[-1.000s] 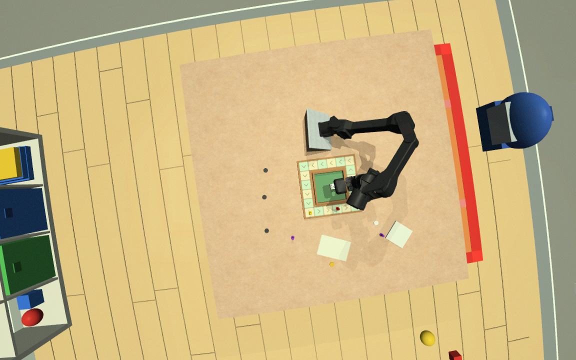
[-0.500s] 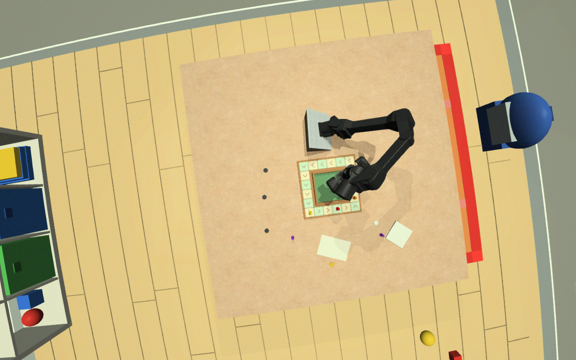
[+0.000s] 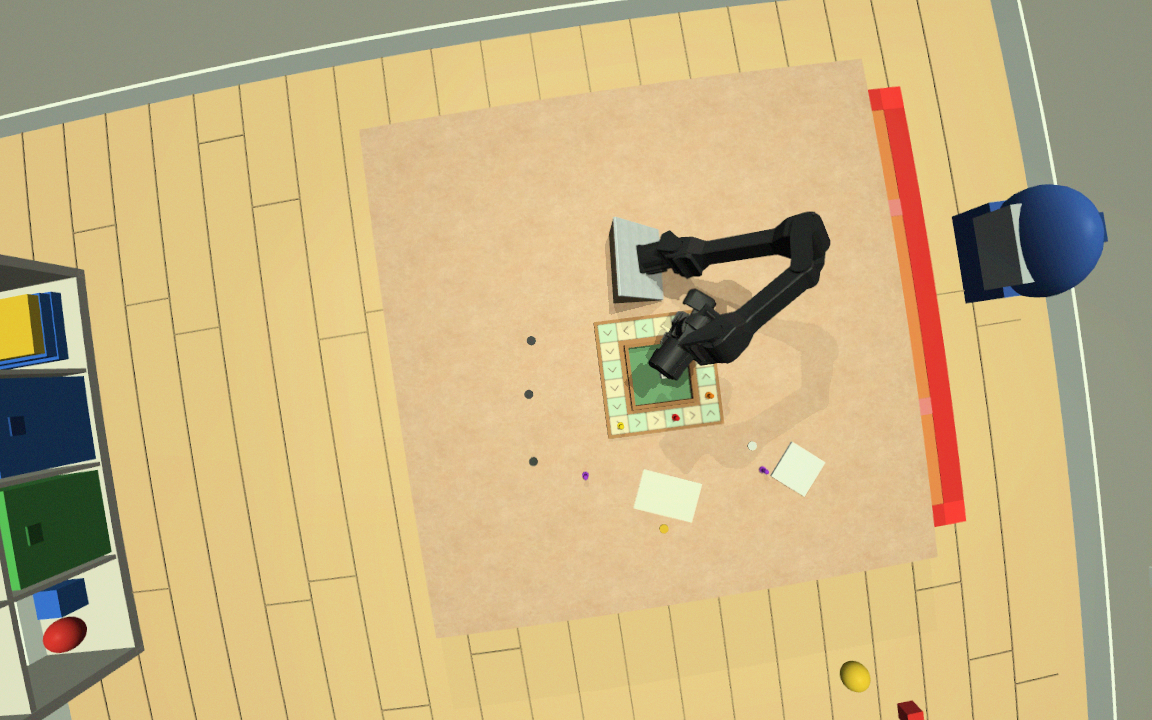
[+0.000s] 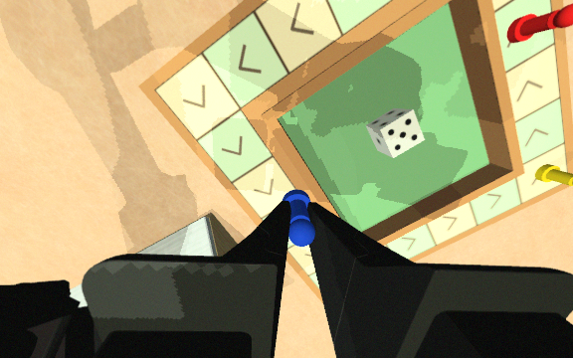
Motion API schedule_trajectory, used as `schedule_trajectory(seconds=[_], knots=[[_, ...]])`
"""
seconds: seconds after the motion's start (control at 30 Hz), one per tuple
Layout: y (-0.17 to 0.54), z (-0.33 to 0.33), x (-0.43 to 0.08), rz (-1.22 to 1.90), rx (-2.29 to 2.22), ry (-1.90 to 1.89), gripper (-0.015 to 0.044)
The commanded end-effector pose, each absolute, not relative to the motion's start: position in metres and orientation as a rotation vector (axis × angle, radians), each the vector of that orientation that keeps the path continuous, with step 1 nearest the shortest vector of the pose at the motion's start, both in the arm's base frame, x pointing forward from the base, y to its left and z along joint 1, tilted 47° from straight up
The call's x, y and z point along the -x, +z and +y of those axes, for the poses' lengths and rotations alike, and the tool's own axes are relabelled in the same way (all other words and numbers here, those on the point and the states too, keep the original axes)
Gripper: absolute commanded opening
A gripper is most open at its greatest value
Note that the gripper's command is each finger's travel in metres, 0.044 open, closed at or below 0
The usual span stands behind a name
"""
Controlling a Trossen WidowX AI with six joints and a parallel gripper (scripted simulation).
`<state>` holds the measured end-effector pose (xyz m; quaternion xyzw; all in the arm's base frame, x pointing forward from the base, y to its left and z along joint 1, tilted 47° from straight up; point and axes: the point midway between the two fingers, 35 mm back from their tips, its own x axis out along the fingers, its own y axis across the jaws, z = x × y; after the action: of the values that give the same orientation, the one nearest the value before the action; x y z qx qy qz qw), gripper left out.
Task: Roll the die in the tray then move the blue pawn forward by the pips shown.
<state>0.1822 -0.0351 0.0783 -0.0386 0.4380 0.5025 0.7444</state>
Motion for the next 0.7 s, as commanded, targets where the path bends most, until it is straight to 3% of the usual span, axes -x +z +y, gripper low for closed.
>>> schedule_trajectory(seconds=[0.0,0.67], knots=[[0.071,-0.032,-0.172,0.912,0.16,1.151,0.0],[0.038,-0.005,-0.159,0.803,0.303,1.242,0.0]])
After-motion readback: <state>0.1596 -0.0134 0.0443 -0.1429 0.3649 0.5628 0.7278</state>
